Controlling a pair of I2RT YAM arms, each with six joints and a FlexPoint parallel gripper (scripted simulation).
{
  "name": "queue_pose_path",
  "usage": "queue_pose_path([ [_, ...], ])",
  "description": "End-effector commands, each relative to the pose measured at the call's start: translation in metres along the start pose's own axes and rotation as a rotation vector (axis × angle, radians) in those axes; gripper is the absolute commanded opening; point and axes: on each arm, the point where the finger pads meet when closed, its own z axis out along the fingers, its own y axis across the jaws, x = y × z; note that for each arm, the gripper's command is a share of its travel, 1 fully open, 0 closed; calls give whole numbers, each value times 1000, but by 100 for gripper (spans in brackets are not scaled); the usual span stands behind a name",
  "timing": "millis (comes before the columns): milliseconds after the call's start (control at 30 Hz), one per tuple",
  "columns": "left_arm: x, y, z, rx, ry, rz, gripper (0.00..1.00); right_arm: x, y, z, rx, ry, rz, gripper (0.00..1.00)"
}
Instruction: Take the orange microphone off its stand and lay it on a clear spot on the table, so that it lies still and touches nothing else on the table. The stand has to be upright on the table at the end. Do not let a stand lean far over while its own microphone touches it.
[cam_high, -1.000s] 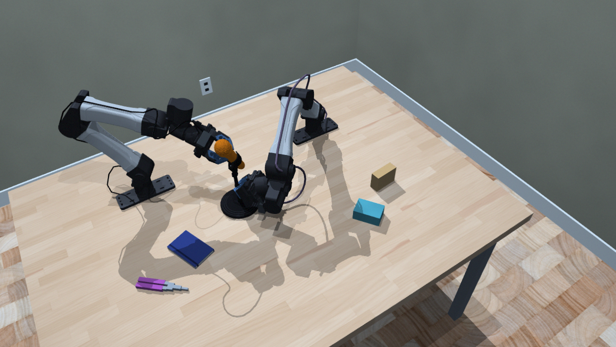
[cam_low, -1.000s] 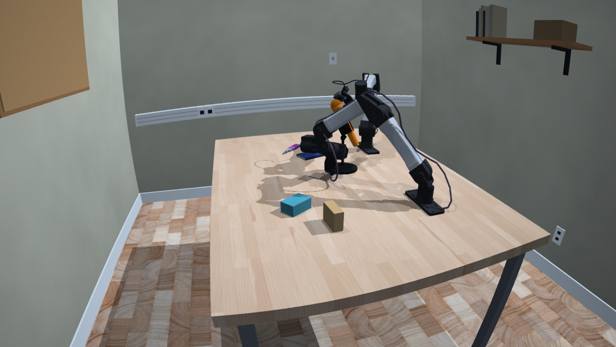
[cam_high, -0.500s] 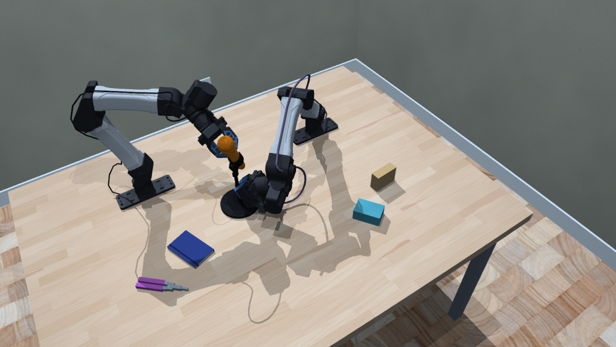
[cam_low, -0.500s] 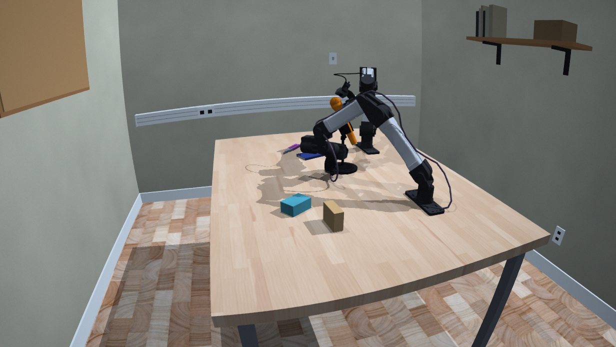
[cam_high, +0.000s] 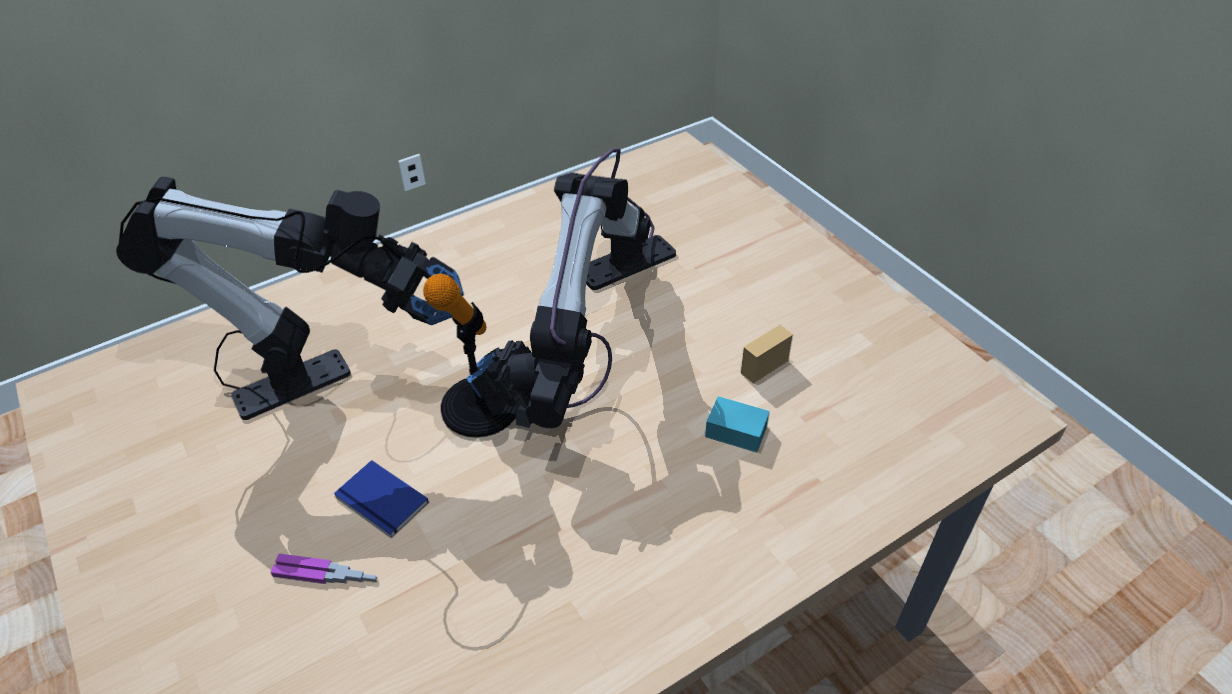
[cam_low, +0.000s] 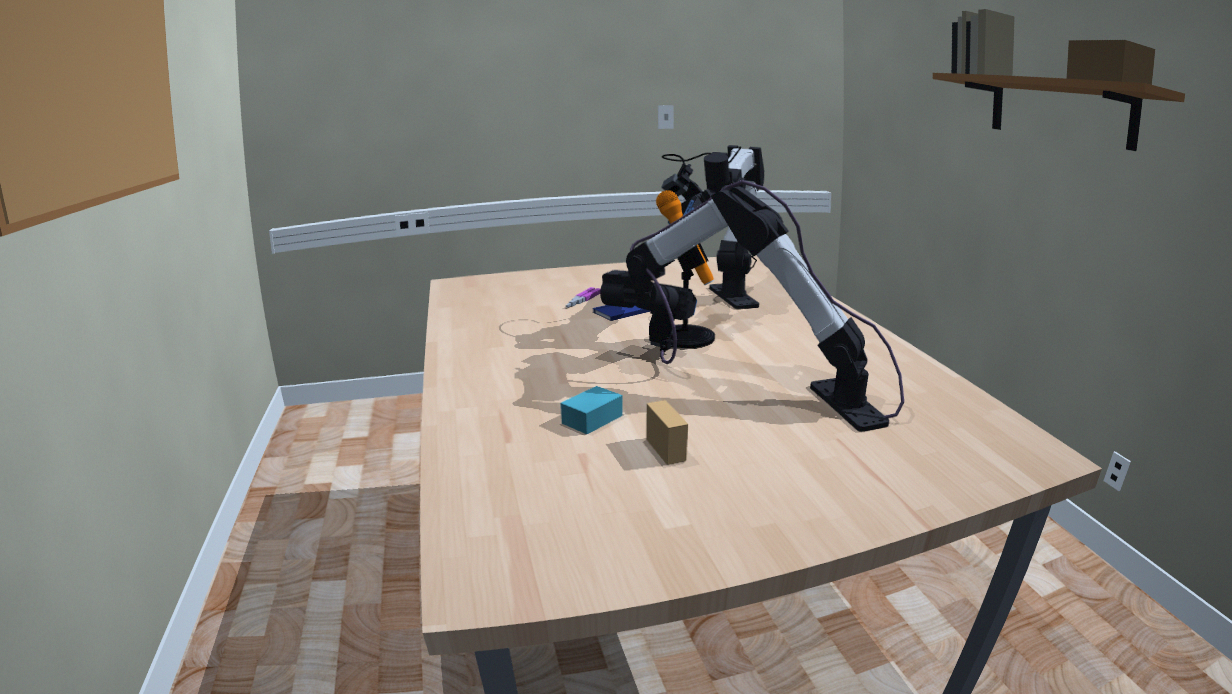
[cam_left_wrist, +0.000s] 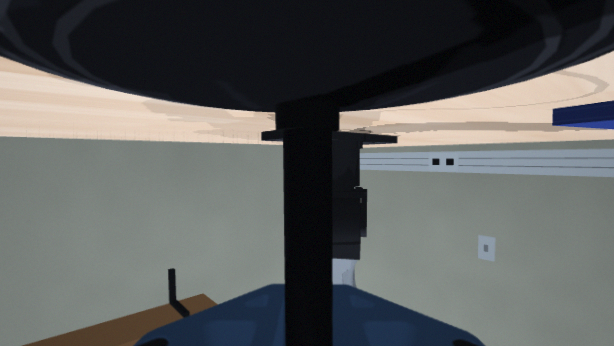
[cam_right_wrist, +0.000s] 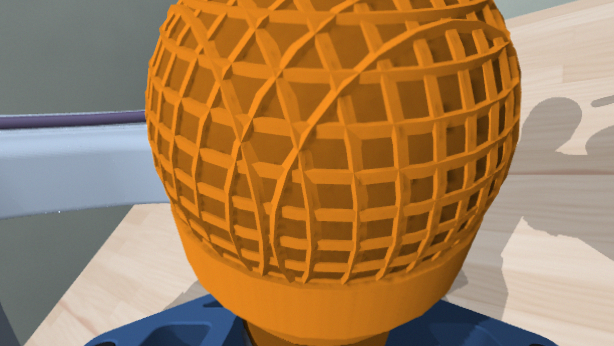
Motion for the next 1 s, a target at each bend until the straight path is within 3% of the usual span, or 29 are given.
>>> queue_pose_path([
  [0,-88,24,10,-105,-293,-119,0,-71,1,-9,-6,-236,29,0],
  [67,-88,24,10,-105,-293,-118,0,-63,-26,-12,265,-226,28,0],
  [433,-88,24,10,-107,-293,-117,0,-68,-15,-23,534,-125,50,0],
  [467,-88,24,10,-107,-293,-116,0,-73,6,-7,536,-158,76,0],
  [533,-88,24,10,-107,-293,-116,0,-73,6,-7,536,-158,76,0],
  [567,-88,24,10,-104,-293,-135,0,-94,30,2,414,-251,74,0],
  [633,-88,24,11,-104,-293,-136,0,-103,30,-8,316,-276,79,0],
  [833,-88,24,11,-104,-293,-136,0,-86,36,-15,-24,-206,-14,0],
  [900,-88,24,11,-104,-293,-136,0,-81,27,-14,-100,-195,-14,0],
  [967,-88,24,11,-104,-293,-136,0,-79,11,-11,-77,-210,7,0],
])
